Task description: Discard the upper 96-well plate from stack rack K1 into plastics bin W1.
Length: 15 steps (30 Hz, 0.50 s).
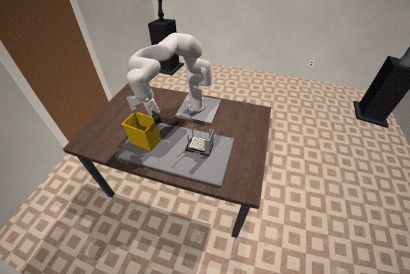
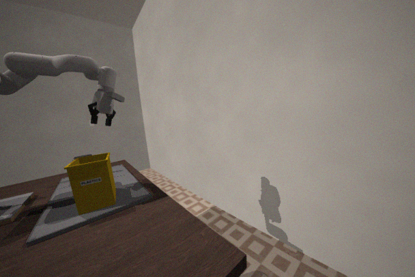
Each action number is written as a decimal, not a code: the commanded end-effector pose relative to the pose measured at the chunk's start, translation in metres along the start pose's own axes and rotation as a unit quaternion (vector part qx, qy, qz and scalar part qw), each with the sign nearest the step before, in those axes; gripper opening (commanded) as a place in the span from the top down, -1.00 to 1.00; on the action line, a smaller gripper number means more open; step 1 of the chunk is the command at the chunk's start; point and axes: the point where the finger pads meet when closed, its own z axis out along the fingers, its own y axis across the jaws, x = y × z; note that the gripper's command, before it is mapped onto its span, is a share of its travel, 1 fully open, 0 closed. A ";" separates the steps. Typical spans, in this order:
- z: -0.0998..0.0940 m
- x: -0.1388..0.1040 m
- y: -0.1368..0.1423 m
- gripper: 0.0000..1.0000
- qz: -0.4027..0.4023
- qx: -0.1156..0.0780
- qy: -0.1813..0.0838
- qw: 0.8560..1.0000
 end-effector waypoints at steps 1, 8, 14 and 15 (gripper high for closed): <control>0.003 -0.003 0.005 -1.00 -0.041 0.022 0.027 0.999; 0.026 -0.015 0.023 -1.00 -0.146 0.036 0.054 0.987; 0.046 -0.025 0.036 -1.00 -0.214 0.041 0.073 0.973; 0.050 -0.027 0.038 -1.00 -0.230 0.042 0.078 0.969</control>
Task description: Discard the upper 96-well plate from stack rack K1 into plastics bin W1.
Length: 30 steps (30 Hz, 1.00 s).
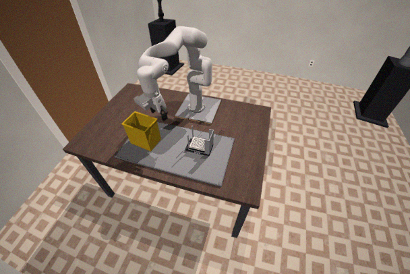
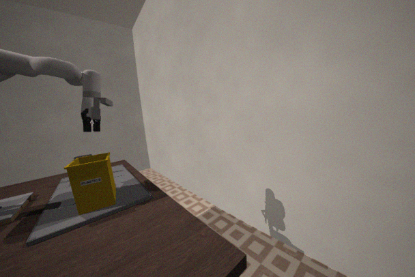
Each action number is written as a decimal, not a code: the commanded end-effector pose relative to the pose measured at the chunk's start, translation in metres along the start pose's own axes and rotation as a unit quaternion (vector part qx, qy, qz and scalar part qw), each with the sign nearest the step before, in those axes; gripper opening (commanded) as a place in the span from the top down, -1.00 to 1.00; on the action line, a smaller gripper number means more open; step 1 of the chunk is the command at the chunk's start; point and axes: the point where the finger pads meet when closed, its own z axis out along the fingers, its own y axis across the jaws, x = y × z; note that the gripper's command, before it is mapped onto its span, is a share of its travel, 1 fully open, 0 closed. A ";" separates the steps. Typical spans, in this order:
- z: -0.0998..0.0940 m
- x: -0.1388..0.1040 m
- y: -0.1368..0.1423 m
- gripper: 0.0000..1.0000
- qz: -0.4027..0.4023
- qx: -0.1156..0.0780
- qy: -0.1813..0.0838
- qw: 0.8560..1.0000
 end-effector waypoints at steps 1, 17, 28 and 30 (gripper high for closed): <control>0.012 -0.012 0.007 -1.00 -0.054 0.009 0.029 0.998; 0.036 -0.050 -0.012 -1.00 -0.238 0.005 0.053 0.970; 0.039 -0.075 -0.049 -1.00 -0.380 -0.003 0.056 0.923; 0.040 -0.081 -0.058 -1.00 -0.411 -0.005 0.057 0.910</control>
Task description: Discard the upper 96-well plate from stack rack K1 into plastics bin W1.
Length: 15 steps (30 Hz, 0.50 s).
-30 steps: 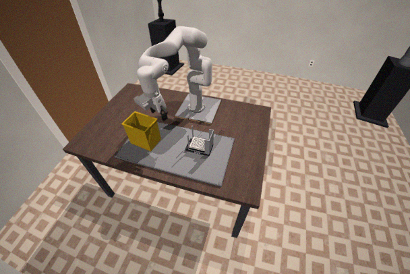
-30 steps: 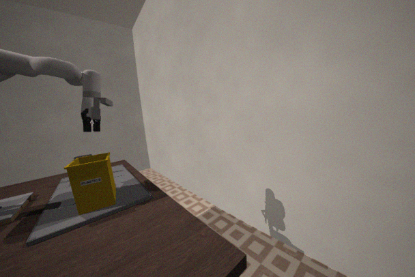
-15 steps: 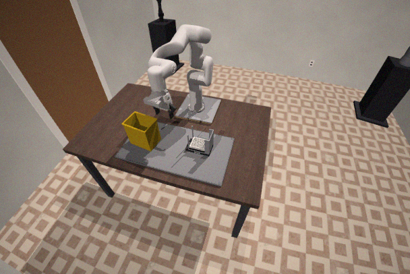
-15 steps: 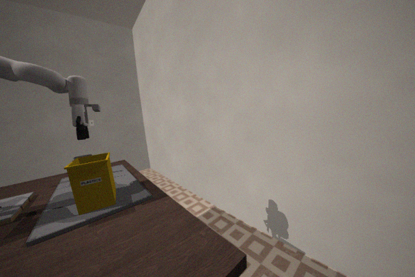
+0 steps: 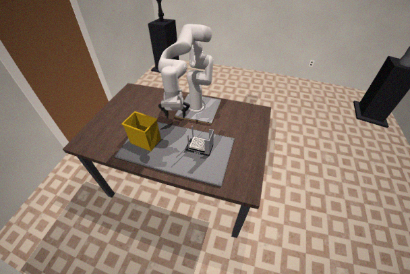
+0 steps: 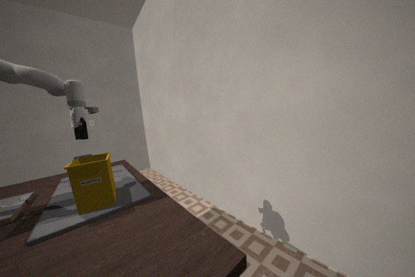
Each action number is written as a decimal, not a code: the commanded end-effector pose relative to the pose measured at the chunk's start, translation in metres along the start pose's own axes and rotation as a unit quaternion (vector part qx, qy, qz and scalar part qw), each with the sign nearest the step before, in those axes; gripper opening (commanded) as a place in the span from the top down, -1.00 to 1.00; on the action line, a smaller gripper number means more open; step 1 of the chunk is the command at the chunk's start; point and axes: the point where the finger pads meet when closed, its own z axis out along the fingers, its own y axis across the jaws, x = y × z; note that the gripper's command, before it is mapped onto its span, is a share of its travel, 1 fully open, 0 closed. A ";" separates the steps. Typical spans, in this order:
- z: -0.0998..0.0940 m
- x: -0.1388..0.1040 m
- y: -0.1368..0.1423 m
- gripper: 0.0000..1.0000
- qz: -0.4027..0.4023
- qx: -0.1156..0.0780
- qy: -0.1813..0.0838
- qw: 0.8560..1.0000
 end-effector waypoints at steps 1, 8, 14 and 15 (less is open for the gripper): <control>-0.001 0.004 -0.022 -1.00 -0.074 -0.001 0.004 0.997; 0.000 0.007 -0.047 -1.00 -0.157 -0.002 0.006 0.988; 0.001 0.011 -0.077 -1.00 -0.254 -0.003 0.008 0.967; 0.001 0.012 -0.081 -1.00 -0.271 -0.004 0.008 0.963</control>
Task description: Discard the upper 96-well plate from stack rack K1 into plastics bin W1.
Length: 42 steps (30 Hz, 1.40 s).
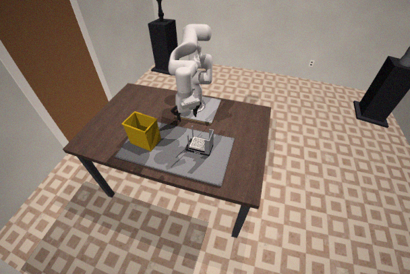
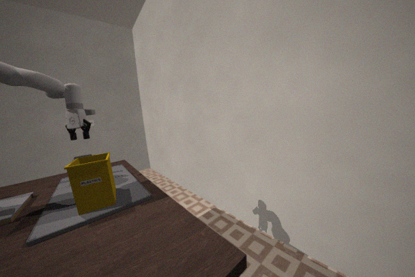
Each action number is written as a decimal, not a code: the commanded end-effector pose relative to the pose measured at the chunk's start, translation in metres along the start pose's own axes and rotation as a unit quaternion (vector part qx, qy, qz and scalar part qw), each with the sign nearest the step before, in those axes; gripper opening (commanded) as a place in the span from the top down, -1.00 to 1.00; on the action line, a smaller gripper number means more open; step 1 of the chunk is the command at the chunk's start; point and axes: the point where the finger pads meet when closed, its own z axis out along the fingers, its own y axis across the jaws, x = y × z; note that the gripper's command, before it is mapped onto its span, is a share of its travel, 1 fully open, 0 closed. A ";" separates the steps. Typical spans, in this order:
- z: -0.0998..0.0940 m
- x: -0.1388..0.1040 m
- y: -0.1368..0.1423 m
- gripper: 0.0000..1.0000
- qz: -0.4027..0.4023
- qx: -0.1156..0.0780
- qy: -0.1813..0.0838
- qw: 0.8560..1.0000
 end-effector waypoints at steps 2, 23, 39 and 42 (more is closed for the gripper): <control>-0.001 0.016 -0.022 -1.00 -0.090 -0.002 0.004 0.996; 0.001 0.040 -0.060 -1.00 -0.395 -0.008 0.008 0.918; 0.006 0.040 -0.060 -1.00 -0.405 -0.008 0.009 0.914; 0.009 0.040 -0.060 -1.00 -0.405 -0.008 0.009 0.914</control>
